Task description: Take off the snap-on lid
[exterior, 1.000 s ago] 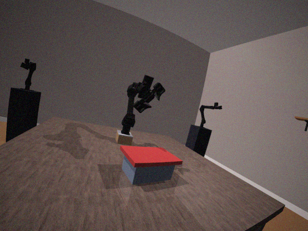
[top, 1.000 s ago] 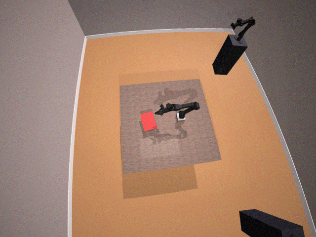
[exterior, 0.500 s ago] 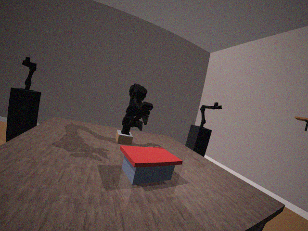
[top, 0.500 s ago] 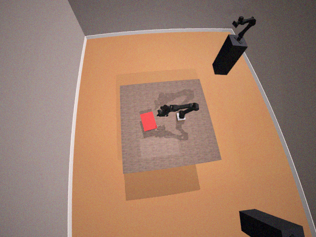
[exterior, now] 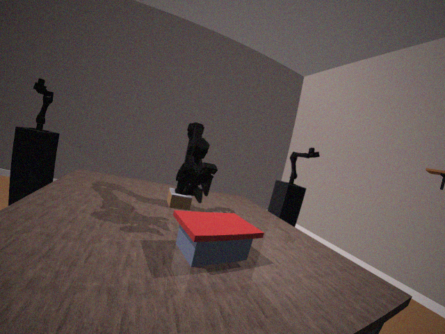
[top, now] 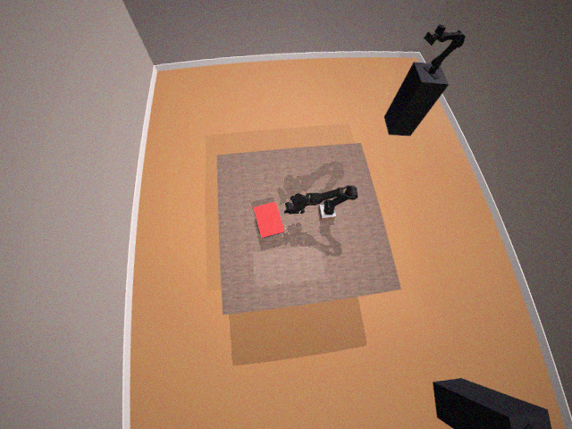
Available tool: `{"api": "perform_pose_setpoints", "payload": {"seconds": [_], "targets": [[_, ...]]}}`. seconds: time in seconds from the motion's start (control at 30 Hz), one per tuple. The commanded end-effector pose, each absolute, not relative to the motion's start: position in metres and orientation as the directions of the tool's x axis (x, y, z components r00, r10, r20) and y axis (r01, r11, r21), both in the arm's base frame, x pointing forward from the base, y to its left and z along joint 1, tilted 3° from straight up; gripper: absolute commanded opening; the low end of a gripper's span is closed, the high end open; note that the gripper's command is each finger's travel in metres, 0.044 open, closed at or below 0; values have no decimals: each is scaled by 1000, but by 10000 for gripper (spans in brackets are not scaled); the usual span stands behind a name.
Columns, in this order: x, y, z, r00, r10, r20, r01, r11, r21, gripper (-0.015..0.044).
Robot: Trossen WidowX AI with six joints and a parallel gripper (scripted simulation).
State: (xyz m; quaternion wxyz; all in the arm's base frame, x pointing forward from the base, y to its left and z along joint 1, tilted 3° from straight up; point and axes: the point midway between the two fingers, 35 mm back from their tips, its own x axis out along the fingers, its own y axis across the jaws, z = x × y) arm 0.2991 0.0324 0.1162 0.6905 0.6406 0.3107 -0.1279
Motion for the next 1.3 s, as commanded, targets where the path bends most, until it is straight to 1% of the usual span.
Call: {"api": "perform_pose_setpoints", "payload": {"seconds": [0.0, 1.27], "targets": [[303, 33, 116, 782, 220, -583, 565, 143, 813, 235], [349, 45, 83, 784, 221, -580, 563, 142, 814, 235]]}}
